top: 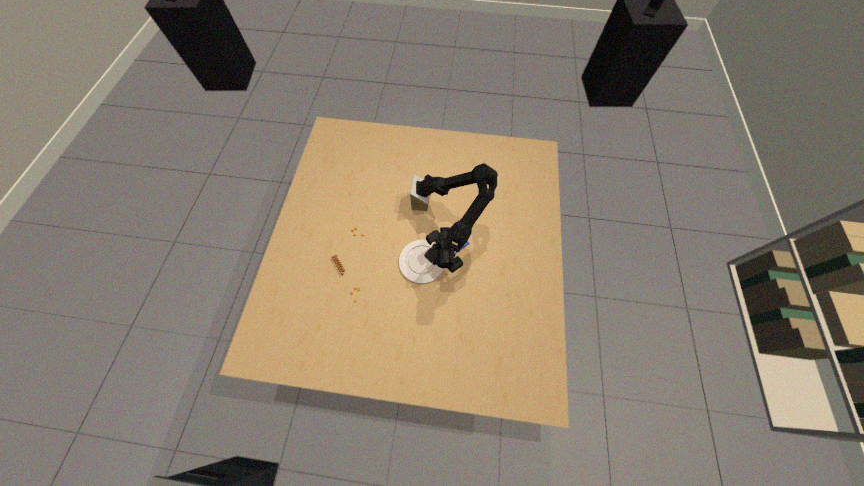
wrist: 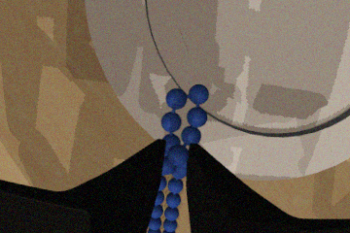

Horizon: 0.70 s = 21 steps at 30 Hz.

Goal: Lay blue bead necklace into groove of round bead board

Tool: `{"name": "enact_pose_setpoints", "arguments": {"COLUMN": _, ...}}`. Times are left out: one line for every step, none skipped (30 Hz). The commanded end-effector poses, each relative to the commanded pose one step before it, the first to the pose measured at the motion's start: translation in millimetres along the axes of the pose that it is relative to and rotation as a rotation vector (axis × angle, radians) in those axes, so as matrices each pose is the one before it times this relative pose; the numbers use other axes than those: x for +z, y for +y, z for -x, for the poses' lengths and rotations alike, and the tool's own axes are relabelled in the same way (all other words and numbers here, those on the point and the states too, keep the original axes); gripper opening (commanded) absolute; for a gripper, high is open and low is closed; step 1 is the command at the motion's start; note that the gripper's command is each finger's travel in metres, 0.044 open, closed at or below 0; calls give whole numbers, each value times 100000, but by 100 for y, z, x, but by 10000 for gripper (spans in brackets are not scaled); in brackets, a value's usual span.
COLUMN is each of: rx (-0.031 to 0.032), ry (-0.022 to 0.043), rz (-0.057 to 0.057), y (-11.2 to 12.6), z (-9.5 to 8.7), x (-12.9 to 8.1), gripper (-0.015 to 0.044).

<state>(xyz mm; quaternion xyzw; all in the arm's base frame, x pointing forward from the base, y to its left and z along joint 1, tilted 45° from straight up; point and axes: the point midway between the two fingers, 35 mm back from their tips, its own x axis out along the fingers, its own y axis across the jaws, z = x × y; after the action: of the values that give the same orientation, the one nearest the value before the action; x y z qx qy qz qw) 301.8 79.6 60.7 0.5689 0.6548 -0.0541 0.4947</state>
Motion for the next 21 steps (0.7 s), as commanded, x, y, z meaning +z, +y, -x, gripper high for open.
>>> {"name": "enact_pose_setpoints", "arguments": {"rx": -170, "ry": 176, "rz": 209, "y": 1, "z": -70, "x": -54, "gripper": 0}}
{"name": "enact_pose_setpoints", "arguments": {"rx": 0, "ry": 0, "rz": 0, "y": 0, "z": 0, "x": 0, "gripper": 0}}
{"name": "enact_pose_setpoints", "arguments": {"rx": 0, "ry": 0, "rz": 0, "y": 0, "z": 0, "x": 0, "gripper": 0}}
{"name": "enact_pose_setpoints", "arguments": {"rx": 0, "ry": 0, "rz": 0, "y": 0, "z": 0, "x": 0, "gripper": 0}}
{"name": "enact_pose_setpoints", "arguments": {"rx": 0, "ry": 0, "rz": 0, "y": 0, "z": 0, "x": 0, "gripper": 0}}
{"name": "enact_pose_setpoints", "arguments": {"rx": 0, "ry": 0, "rz": 0, "y": 0, "z": 0, "x": 0, "gripper": 0}}
{"name": "enact_pose_setpoints", "arguments": {"rx": 0, "ry": 0, "rz": 0, "y": 0, "z": 0, "x": 0, "gripper": 0}}
{"name": "enact_pose_setpoints", "arguments": {"rx": 0, "ry": 0, "rz": 0, "y": 0, "z": 0, "x": 0, "gripper": 0}}
{"name": "enact_pose_setpoints", "arguments": {"rx": 0, "ry": 0, "rz": 0, "y": 0, "z": 0, "x": 0, "gripper": 0}}
{"name": "enact_pose_setpoints", "arguments": {"rx": 0, "ry": 0, "rz": 0, "y": 0, "z": 0, "x": 0, "gripper": 0}}
{"name": "enact_pose_setpoints", "arguments": {"rx": 0, "ry": 0, "rz": 0, "y": 0, "z": 0, "x": 0, "gripper": 0}}
{"name": "enact_pose_setpoints", "arguments": {"rx": 0, "ry": 0, "rz": 0, "y": 0, "z": 0, "x": 0, "gripper": 0}}
{"name": "enact_pose_setpoints", "arguments": {"rx": -11, "ry": -6, "rz": -10, "y": -2, "z": 51, "x": 3, "gripper": 0}}
{"name": "enact_pose_setpoints", "arguments": {"rx": -33, "ry": -18, "rz": -31, "y": -6, "z": 154, "x": 8, "gripper": 0}}
{"name": "enact_pose_setpoints", "arguments": {"rx": -53, "ry": -27, "rz": -52, "y": -11, "z": 257, "x": 11, "gripper": 0}}
{"name": "enact_pose_setpoints", "arguments": {"rx": -62, "ry": -28, "rz": -65, "y": -16, "z": 318, "x": 10, "gripper": 0}}
{"name": "enact_pose_setpoints", "arguments": {"rx": -58, "ry": -23, "rz": -66, "y": -18, "z": 320, "x": 6, "gripper": 0}}
{"name": "enact_pose_setpoints", "arguments": {"rx": -54, "ry": -17, "rz": -67, "y": -20, "z": 320, "x": 2, "gripper": 0}}
{"name": "enact_pose_setpoints", "arguments": {"rx": -50, "ry": -11, "rz": -67, "y": -21, "z": 321, "x": -3, "gripper": 0}}
{"name": "enact_pose_setpoints", "arguments": {"rx": -45, "ry": -5, "rz": -68, "y": -23, "z": 321, "x": -7, "gripper": 0}}
{"name": "enact_pose_setpoints", "arguments": {"rx": -33, "ry": 0, "rz": -55, "y": -20, "z": 260, "x": -9, "gripper": 0}}
